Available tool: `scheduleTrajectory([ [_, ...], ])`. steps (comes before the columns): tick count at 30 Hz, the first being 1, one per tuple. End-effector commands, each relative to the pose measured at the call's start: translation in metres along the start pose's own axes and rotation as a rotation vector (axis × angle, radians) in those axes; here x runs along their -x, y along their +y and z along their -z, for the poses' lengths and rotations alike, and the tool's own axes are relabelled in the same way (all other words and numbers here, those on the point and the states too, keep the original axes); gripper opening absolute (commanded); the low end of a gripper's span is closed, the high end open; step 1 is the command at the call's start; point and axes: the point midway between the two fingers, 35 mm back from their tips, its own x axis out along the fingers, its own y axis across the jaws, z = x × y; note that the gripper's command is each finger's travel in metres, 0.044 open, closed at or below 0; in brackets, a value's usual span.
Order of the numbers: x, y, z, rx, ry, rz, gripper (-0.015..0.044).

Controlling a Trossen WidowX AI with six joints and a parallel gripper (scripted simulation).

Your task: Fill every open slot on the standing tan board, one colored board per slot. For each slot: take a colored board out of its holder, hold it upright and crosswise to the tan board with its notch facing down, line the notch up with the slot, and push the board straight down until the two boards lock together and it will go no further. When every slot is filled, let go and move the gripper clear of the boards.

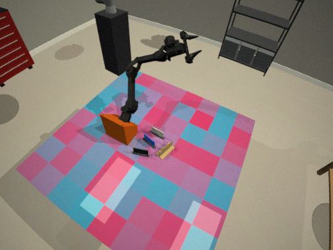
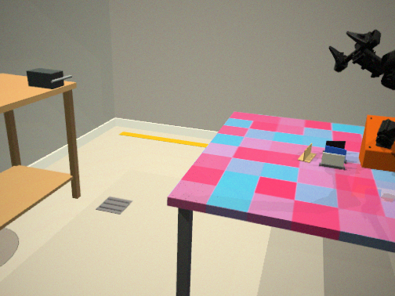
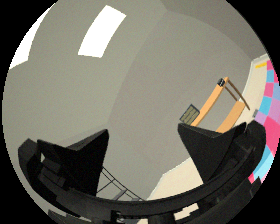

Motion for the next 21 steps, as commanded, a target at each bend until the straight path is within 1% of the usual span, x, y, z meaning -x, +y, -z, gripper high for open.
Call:
scheduleTrajectory([
  [1,-0.001,-0.002,-0.001,0.008,-0.003,0.007,0.0374],
  [3,-0.006,-0.021,-0.012,0.075,-0.028,0.062,0.0321],
  [8,-0.016,-0.092,-0.057,0.315,-0.098,0.284,0.0190],
  [10,-0.015,-0.117,-0.075,0.398,-0.112,0.371,0.0181],
  [12,-0.014,-0.126,-0.081,0.422,-0.119,0.400,0.0181],
  [16,-0.002,-0.176,-0.119,0.556,-0.139,0.570,0.0181],
  [20,0.009,-0.215,-0.143,0.685,-0.094,0.723,0.0181],
  [21,0.010,-0.218,-0.144,0.693,-0.090,0.733,0.0181],
])
